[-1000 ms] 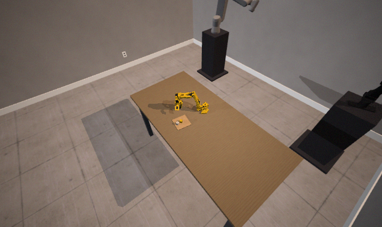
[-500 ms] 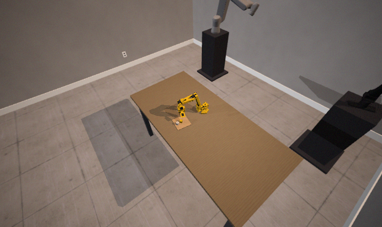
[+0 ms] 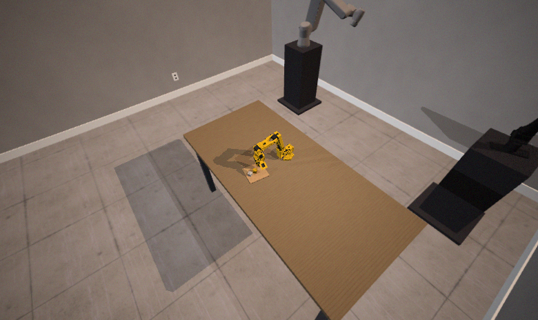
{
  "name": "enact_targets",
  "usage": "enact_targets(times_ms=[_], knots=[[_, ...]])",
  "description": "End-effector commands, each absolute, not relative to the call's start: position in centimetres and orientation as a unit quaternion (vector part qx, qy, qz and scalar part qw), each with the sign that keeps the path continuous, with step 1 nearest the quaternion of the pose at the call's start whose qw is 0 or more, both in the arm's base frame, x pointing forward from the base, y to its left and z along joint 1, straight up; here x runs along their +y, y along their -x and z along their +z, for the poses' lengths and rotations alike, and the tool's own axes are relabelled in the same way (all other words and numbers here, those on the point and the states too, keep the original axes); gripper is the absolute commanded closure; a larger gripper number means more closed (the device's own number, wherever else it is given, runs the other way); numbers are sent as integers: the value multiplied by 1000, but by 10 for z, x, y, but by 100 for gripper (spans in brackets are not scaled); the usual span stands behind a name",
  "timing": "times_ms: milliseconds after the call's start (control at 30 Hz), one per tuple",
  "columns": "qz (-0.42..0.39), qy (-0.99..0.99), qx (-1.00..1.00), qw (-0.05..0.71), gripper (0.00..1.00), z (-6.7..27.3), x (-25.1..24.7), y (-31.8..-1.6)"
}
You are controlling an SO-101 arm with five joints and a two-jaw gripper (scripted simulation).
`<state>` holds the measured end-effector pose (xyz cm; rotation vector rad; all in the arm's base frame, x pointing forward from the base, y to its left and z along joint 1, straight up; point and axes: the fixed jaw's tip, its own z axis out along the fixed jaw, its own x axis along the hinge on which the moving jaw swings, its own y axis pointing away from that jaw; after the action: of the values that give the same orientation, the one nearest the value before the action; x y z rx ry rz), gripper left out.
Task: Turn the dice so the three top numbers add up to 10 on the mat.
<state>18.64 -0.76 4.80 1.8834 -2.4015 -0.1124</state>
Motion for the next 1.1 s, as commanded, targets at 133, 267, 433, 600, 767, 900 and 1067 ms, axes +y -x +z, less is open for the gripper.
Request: enact_targets(times_ms=[133,267,433,600,767,900,1067], knots=[[-18,-623,-782,21,100,56,-5,-191],[-18,-623,-782,21,100,56,-5,-191],[-18,-623,-782,21,100,56,-5,-191],[-18,-623,-782,21,100,56,-5,-191],[8,-590,-807,-11,100,59,-3,-194],[8,-590,-807,-11,100,59,-3,-194],[8,-590,-807,-11,100,59,-3,-194]])
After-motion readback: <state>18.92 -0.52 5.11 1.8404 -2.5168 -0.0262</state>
